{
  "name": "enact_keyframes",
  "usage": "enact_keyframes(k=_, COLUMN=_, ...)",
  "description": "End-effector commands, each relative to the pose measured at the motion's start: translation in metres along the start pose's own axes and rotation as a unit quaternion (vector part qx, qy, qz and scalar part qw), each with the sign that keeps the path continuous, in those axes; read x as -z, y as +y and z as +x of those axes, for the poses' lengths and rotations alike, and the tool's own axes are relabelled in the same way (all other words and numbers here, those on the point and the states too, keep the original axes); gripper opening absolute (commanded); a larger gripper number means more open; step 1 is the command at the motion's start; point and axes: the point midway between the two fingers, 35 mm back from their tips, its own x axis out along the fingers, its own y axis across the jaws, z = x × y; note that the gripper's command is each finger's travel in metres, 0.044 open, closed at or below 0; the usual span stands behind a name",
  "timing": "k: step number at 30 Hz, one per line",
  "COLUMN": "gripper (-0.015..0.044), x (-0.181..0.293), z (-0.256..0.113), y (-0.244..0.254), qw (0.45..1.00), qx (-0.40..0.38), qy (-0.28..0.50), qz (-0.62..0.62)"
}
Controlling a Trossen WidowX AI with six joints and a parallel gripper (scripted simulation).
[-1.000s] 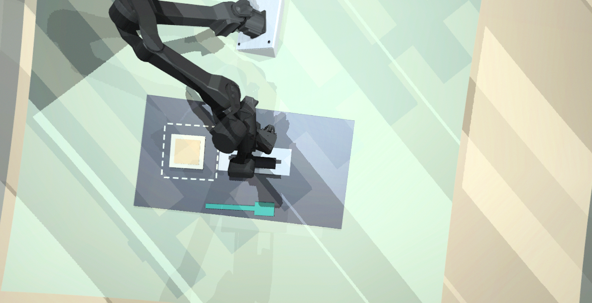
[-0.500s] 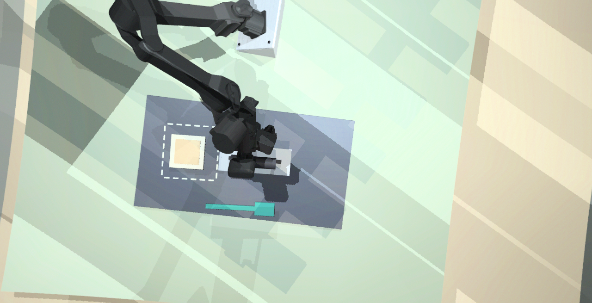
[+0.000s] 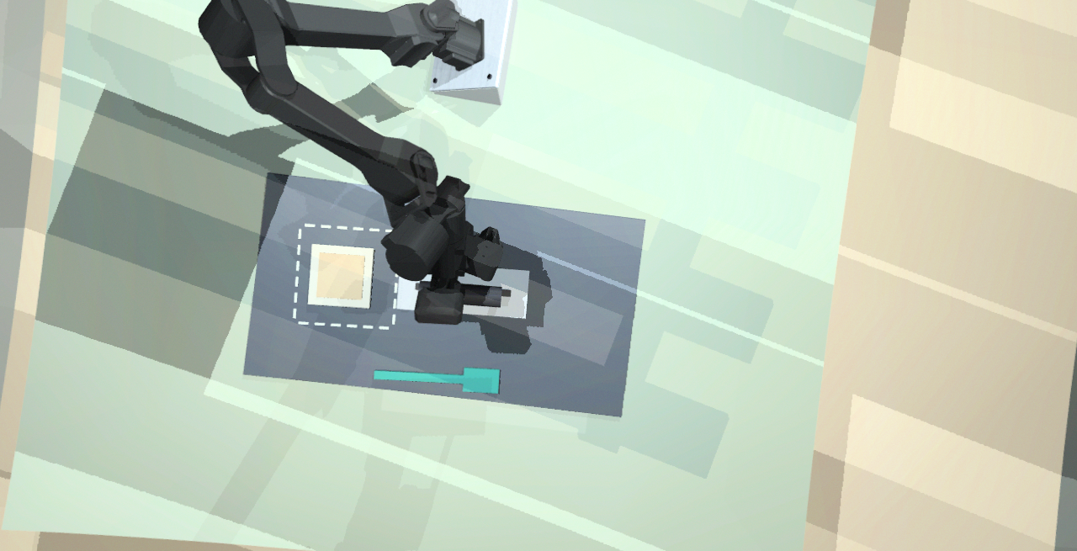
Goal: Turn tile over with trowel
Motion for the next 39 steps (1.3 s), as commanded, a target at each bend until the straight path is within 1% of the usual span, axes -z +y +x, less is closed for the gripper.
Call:
enact_keyframes(k=1, gripper=0.0, x=-0.009, z=0.004, y=-0.006, qw=0.999, qx=-0.002, qy=-0.02, qz=-0.03)
enact_keyframes(k=10, gripper=0.0, x=-0.041, z=0.024, y=-0.016, qw=0.985, qx=-0.025, qy=-0.095, qz=-0.144)
enact_keyframes(k=19, gripper=0.0, x=-0.072, z=0.039, y=-0.02, qw=0.952, qx=-0.041, qy=-0.175, qz=-0.247)
enact_keyframes(k=29, gripper=0.0, x=-0.105, z=0.051, y=-0.019, qw=0.898, qx=-0.049, qy=-0.268, qz=-0.346)
enact_keyframes(k=39, gripper=0.0, x=-0.134, z=0.057, y=-0.013, qw=0.828, qx=-0.047, qy=-0.362, qz=-0.424)
